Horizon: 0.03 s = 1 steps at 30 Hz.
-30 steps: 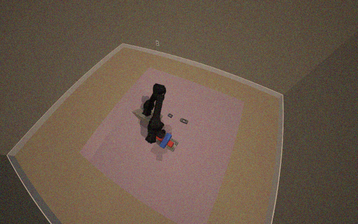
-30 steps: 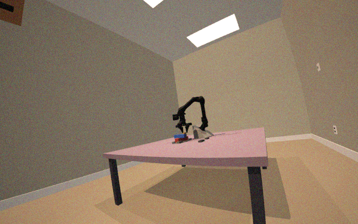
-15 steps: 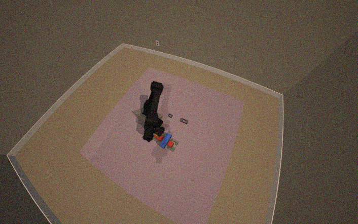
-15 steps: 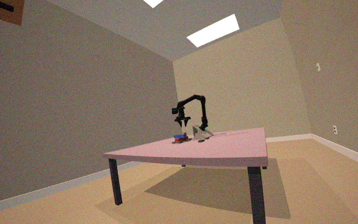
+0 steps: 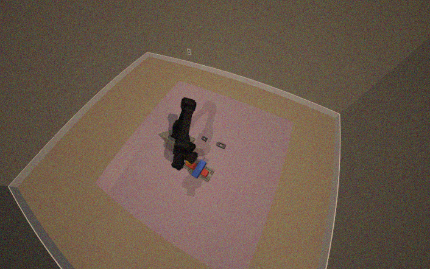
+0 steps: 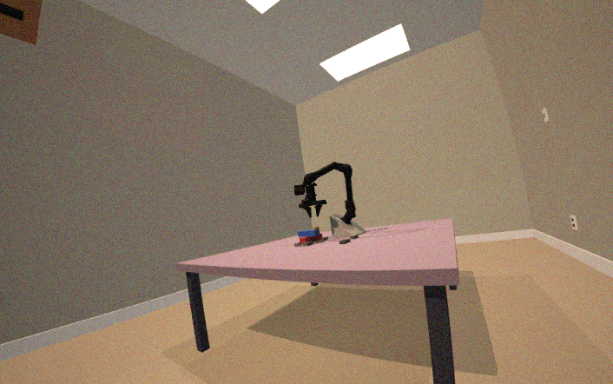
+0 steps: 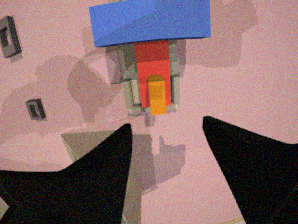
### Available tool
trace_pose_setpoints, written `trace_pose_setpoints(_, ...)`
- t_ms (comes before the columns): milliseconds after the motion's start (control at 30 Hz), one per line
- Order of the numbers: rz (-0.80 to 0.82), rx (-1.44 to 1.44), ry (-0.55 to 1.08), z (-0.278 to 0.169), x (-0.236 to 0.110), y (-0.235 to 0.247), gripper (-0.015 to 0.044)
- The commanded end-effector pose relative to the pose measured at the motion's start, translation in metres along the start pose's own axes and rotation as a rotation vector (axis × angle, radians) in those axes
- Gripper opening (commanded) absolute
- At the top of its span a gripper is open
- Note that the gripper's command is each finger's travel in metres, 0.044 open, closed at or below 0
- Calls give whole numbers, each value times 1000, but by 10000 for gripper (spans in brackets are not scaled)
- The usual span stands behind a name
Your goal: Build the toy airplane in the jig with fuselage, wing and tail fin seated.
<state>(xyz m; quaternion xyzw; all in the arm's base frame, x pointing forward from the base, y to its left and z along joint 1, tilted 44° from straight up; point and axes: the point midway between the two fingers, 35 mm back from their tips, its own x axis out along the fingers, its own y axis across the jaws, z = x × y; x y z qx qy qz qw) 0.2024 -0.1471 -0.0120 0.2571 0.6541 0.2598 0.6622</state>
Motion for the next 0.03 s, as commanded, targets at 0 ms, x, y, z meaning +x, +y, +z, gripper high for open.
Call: trace_pose_setpoints(0,-1,-3,3,0,-1,0,260)
